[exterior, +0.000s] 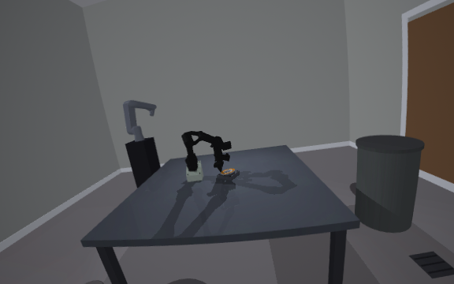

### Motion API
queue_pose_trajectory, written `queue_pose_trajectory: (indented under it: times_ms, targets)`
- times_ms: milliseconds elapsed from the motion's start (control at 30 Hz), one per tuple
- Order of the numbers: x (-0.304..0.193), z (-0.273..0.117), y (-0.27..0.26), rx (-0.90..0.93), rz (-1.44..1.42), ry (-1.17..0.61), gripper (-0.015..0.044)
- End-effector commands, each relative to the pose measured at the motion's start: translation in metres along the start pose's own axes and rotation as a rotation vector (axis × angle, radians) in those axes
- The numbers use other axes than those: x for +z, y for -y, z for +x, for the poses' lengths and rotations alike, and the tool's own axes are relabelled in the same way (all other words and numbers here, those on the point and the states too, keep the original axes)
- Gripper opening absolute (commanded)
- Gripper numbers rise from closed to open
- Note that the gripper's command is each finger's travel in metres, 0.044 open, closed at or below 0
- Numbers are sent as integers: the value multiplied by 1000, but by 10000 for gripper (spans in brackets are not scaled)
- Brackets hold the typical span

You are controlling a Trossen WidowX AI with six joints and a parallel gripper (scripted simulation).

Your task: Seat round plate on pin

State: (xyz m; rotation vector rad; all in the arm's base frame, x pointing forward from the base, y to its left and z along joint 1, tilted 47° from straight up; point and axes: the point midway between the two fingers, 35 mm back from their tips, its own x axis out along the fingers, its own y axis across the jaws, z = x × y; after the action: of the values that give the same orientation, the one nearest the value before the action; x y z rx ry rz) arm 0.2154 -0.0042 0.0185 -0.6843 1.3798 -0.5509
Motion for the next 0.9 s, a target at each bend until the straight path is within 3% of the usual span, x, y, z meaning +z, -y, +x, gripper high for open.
queue_pose_trajectory:
  times_ms: [0,567,867]
  targets:
    - [4,0,7,-7,3,2,0]
    - [13,0,17,-7,3,2,0]
    - [10,-35,16,-3,2,2,0]
